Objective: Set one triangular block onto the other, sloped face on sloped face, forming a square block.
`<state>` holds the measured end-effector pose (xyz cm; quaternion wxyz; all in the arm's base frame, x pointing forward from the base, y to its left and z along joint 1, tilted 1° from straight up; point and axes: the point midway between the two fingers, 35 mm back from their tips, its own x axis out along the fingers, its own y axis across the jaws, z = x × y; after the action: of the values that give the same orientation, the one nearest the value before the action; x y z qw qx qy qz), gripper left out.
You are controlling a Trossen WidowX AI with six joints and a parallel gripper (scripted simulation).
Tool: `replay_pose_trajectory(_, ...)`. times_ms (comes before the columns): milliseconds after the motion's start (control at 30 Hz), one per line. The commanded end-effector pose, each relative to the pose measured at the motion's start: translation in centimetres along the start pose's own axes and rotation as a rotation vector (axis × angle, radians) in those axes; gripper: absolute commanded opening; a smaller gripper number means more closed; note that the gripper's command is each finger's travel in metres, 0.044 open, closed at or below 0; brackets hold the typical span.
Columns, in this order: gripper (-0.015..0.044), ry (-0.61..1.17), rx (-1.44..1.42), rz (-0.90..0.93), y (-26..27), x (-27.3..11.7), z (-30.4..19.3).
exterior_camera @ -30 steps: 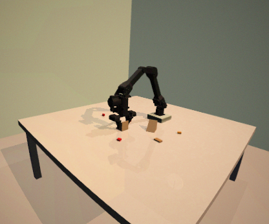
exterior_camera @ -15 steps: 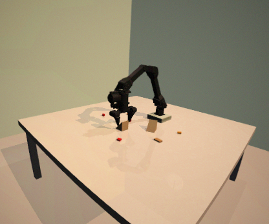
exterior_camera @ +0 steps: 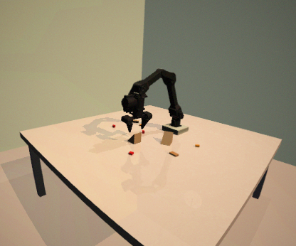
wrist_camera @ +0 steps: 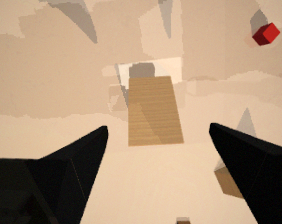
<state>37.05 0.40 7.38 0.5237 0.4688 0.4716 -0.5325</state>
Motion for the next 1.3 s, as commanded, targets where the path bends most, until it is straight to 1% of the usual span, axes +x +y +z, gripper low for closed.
replay_pose_trajectory(0, 0.044, -0.209, -0.018, 0.006, 0.0, -2.1, -3.4)
replay_pose_trajectory(33, 0.044, -0.258, -0.02, 0.015, -0.1, -2.7, -4.1)
replay_pose_trajectory(100, 0.044, -0.298, -0.021, 0.025, -0.1, -3.1, -4.5)
replay_pose_trajectory(400, 0.044, -0.298, -0.021, 0.025, -0.1, -3.0, -4.5)
replay_pose_trajectory(1267, 0.044, -0.298, -0.022, 0.025, 0.4, 1.1, -3.4)
